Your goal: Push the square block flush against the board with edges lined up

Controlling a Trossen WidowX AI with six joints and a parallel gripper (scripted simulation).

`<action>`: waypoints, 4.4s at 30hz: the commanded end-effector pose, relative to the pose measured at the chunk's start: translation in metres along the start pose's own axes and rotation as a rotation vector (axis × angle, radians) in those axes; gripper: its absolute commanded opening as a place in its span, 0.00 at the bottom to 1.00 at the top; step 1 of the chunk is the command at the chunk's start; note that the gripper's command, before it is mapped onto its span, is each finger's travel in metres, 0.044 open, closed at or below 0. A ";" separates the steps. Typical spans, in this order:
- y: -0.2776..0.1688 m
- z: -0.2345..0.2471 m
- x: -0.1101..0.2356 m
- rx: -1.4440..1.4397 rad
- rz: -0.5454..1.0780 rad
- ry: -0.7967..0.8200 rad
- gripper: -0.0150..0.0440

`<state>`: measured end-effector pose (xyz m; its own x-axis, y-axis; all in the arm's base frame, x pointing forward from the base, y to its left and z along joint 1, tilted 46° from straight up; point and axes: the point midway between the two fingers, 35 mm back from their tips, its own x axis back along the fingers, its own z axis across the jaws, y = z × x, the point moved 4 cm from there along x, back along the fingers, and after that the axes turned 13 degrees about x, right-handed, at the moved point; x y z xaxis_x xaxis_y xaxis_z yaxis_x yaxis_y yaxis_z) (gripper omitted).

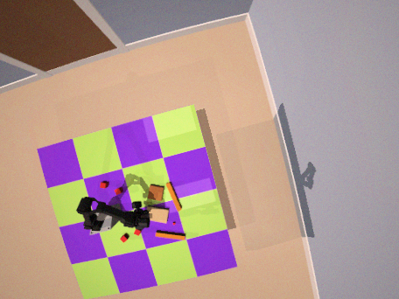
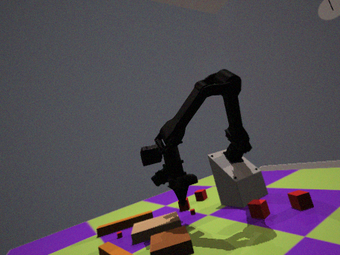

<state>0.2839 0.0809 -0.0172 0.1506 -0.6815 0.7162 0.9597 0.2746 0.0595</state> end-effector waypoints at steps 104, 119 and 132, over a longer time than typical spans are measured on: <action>0.132 0.093 -0.055 1.275 -0.023 0.017 0.25; 0.147 0.113 -0.054 1.275 -0.024 0.017 0.25; 0.158 0.132 -0.053 1.276 -0.025 0.018 0.25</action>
<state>0.3934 0.2450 0.0406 0.1518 -0.7028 0.6950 0.0567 0.7082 0.7037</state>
